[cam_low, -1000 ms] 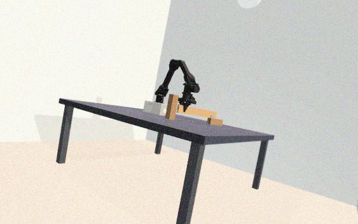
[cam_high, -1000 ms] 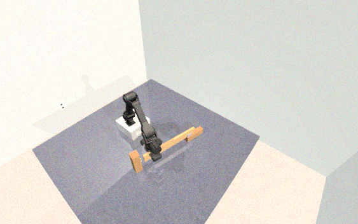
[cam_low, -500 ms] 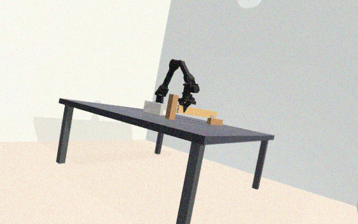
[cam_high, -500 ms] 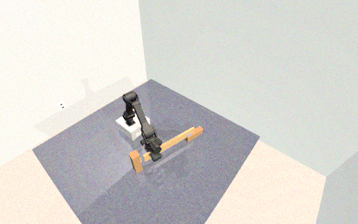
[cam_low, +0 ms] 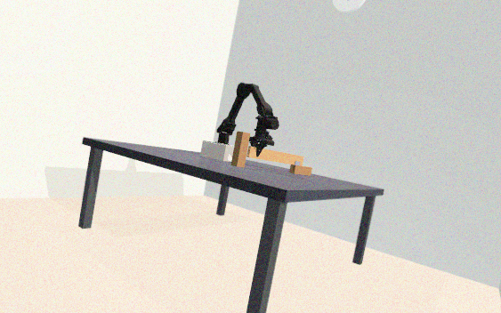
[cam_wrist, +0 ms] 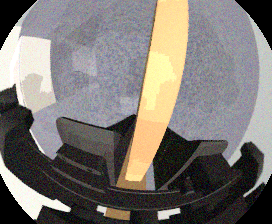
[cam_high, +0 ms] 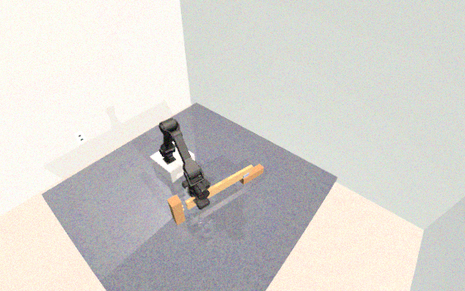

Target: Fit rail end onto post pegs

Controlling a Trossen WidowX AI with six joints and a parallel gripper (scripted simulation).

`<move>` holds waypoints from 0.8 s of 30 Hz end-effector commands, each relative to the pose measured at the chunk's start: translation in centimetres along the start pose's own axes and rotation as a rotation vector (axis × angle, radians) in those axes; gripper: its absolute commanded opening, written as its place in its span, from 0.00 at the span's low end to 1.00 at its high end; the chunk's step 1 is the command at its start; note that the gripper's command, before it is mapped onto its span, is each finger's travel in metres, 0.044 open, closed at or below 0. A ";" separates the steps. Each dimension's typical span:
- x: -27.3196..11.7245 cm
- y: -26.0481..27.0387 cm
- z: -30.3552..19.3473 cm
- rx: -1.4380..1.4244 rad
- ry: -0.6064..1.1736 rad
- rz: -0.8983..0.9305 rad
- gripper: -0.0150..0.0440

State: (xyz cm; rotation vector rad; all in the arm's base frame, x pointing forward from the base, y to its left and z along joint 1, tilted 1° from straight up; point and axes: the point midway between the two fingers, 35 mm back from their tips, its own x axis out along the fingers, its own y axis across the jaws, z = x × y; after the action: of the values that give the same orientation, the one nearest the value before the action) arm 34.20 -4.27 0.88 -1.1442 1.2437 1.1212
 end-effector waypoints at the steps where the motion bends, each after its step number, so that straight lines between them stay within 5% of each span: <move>1: 0.0 0.0 0.0 0.001 -0.002 -0.007 0.25; 24: -0.2 0.0 0.0 0.001 -0.002 -0.007 0.25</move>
State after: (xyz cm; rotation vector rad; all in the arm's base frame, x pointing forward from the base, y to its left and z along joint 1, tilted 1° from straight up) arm 34.13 -4.26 0.70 -1.1439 1.2423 1.1192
